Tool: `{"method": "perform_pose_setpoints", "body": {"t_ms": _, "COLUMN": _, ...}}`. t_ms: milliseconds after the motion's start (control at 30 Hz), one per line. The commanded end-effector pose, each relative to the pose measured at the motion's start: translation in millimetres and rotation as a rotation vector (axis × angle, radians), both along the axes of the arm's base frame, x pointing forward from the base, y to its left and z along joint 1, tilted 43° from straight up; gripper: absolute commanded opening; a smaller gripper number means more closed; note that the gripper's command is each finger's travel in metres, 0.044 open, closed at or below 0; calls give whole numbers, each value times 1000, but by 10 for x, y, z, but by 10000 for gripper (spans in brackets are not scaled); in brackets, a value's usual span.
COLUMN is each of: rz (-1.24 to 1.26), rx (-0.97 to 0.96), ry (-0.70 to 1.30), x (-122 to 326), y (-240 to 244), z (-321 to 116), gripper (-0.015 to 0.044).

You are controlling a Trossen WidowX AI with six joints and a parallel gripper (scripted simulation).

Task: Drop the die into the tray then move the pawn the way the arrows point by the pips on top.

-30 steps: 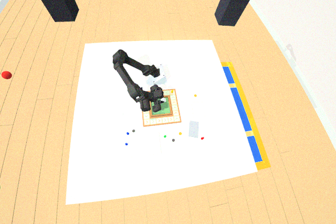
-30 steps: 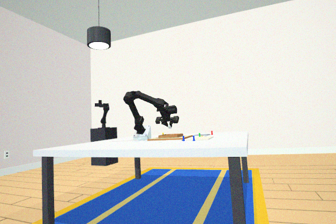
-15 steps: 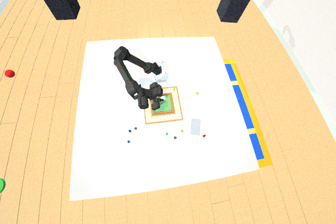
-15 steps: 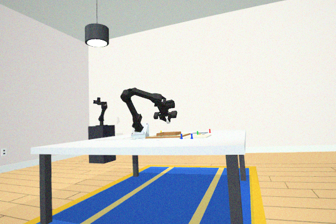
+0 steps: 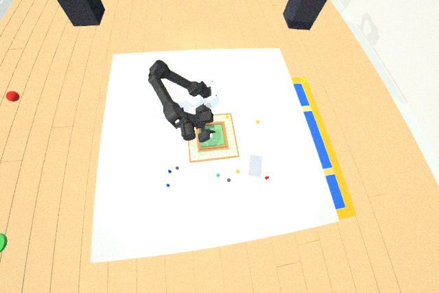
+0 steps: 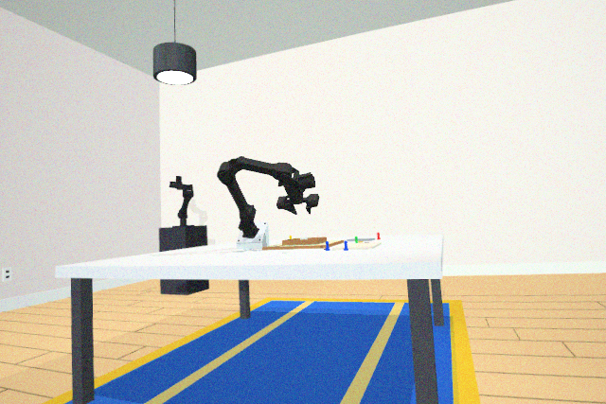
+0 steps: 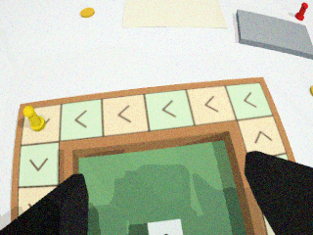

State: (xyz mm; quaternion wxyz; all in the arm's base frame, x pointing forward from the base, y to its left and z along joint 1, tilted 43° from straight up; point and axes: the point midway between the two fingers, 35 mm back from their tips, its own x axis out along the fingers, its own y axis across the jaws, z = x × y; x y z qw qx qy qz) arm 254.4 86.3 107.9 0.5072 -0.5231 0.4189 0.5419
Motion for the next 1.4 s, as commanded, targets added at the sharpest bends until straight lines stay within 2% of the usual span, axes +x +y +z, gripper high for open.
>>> {"method": "perform_pose_setpoints", "body": {"t_ms": 0, "rz": -1, "rx": 5, "ry": -9, "x": -6, "y": 81, "z": 115, "gripper": 394}}
{"method": "perform_pose_setpoints", "body": {"t_ms": 67, "rz": -6, "rx": -11, "ry": -3, "x": -8, "y": 76, "z": 96, "gripper": 440}}
{"method": "perform_pose_setpoints", "body": {"t_ms": 100, "rz": -19, "rx": -62, "ry": 12, "x": -15, "y": 63, "z": 42, "gripper": 440}}
{"method": "perform_pose_setpoints", "body": {"t_ms": 200, "rz": -73, "rx": -369, "ry": 42, "x": -35, "y": -12, "z": -198, "gripper": 440}}
{"method": "perform_pose_setpoints", "body": {"t_ms": 300, "rz": -84, "rx": -691, "ry": -40, "x": 3, "y": -43, "z": -323, "gripper": 440}}
{"method": "perform_pose_setpoints", "body": {"t_ms": 400, "rz": -71, "rx": -833, "ry": -121, "x": 47, "y": -17, "z": -343, "gripper": 440}}
{"method": "perform_pose_setpoints", "body": {"t_ms": 533, "rz": -58, "rx": -777, "ry": -59, "x": -18, "y": -28, "z": -400, "gripper": 440}}
{"method": "perform_pose_setpoints", "body": {"t_ms": 633, "rz": -155, "rx": -766, "ry": -89, "x": -92, "y": 53, "z": -495, "gripper": 361}}
{"method": "perform_pose_setpoints", "body": {"t_ms": 833, "rz": -556, "rx": -716, "ry": -217, "x": -448, "y": 314, "z": -867, "gripper": 204}}
{"method": "perform_pose_setpoints", "body": {"t_ms": 1167, "rz": -1210, "rx": -584, "ry": -457, "x": -1104, "y": 461, "z": -1375, "gripper": 200}}
{"method": "perform_pose_setpoints", "body": {"t_ms": 1367, "rz": -1252, "rx": -572, "ry": -475, "x": -1128, "y": 465, "z": -1405, "gripper": 200}}
